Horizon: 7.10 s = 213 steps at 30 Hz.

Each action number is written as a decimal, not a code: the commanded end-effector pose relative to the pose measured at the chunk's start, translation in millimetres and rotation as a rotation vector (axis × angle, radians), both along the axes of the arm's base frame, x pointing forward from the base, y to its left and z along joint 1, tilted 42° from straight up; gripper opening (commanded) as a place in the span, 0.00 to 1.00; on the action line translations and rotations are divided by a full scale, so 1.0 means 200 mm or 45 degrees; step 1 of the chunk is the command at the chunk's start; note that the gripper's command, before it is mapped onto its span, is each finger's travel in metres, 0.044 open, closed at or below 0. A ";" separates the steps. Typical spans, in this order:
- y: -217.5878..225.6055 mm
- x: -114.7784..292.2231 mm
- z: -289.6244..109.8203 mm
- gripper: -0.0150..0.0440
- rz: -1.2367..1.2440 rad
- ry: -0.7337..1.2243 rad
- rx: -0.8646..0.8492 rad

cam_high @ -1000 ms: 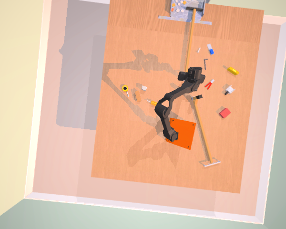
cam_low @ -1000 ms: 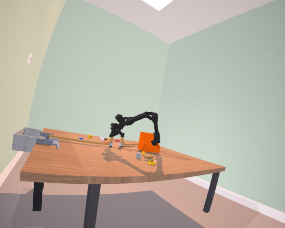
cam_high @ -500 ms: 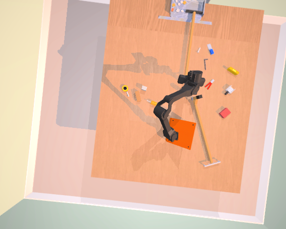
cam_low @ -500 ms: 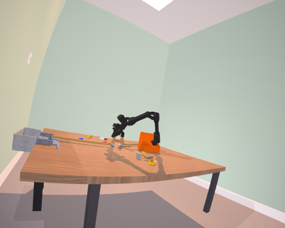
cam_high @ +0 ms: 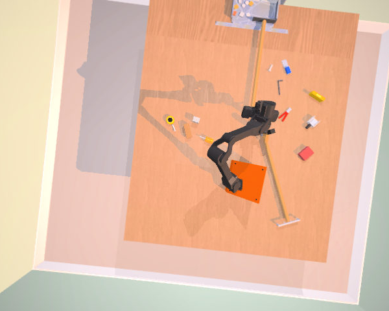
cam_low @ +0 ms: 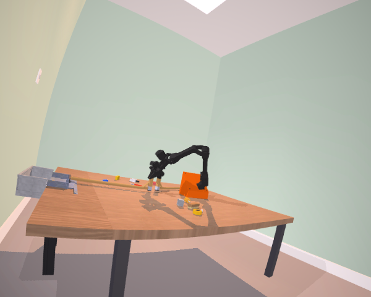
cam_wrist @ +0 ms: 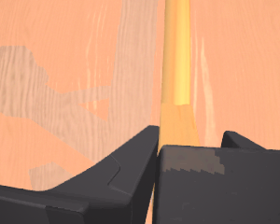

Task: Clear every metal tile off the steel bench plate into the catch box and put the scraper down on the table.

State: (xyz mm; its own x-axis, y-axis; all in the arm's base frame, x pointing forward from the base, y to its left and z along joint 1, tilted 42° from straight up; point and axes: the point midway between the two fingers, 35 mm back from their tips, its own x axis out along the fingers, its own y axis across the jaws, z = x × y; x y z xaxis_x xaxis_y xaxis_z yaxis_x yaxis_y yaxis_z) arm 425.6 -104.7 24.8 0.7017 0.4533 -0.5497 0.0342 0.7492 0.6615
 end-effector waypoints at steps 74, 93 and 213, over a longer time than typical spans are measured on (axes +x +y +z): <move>-0.03 -0.47 0.03 1.00 -0.021 -0.033 -0.037; -0.13 -0.60 0.16 1.00 -0.058 -0.065 -0.029; -0.23 -0.59 0.23 1.00 -0.161 -0.145 -0.009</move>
State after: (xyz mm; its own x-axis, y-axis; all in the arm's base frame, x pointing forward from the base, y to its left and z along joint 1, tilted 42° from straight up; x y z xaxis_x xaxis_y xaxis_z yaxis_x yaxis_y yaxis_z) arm 308.8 -166.2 86.6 0.8481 0.3185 -0.4235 0.0516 0.7458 0.6642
